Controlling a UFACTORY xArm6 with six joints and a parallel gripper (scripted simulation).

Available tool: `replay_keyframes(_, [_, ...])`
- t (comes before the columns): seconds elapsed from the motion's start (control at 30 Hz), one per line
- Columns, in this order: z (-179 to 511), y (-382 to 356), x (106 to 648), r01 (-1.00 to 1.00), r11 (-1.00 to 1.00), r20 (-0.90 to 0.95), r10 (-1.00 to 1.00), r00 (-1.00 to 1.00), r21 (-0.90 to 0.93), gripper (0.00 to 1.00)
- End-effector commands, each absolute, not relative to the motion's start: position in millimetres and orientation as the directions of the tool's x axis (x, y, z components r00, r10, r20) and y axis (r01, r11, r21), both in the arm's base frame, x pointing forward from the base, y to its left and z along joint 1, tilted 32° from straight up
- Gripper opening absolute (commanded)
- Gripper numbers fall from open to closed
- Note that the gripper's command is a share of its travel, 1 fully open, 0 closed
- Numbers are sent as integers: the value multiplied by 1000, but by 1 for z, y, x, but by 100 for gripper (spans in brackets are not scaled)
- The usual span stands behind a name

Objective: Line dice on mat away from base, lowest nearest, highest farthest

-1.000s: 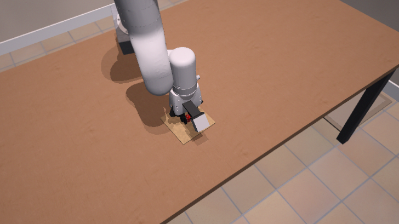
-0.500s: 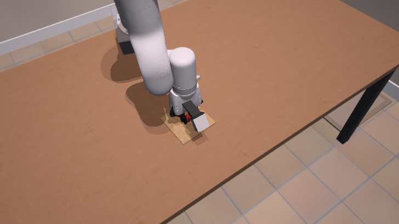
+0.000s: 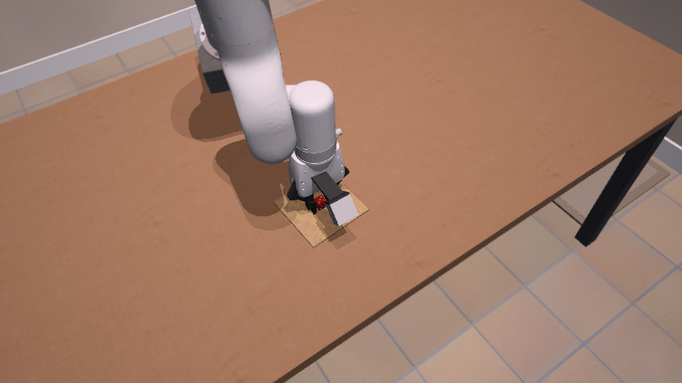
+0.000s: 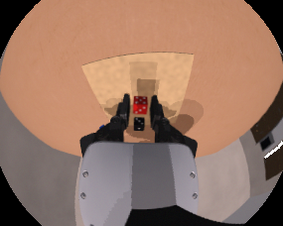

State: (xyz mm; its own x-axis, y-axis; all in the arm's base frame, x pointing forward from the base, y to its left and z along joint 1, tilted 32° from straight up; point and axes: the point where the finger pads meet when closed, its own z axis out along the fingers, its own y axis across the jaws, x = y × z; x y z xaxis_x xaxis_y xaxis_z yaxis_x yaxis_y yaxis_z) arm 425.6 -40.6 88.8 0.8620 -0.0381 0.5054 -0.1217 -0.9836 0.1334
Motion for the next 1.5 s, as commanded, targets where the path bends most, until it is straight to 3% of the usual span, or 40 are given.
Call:
replay_keyframes(0.0, [90, -41, 426, -122, -984, 507, -38, 861, 133, 36])
replay_keyframes(1.47, [163, -25, 384, -122, -984, 507, -38, 861, 133, 36])
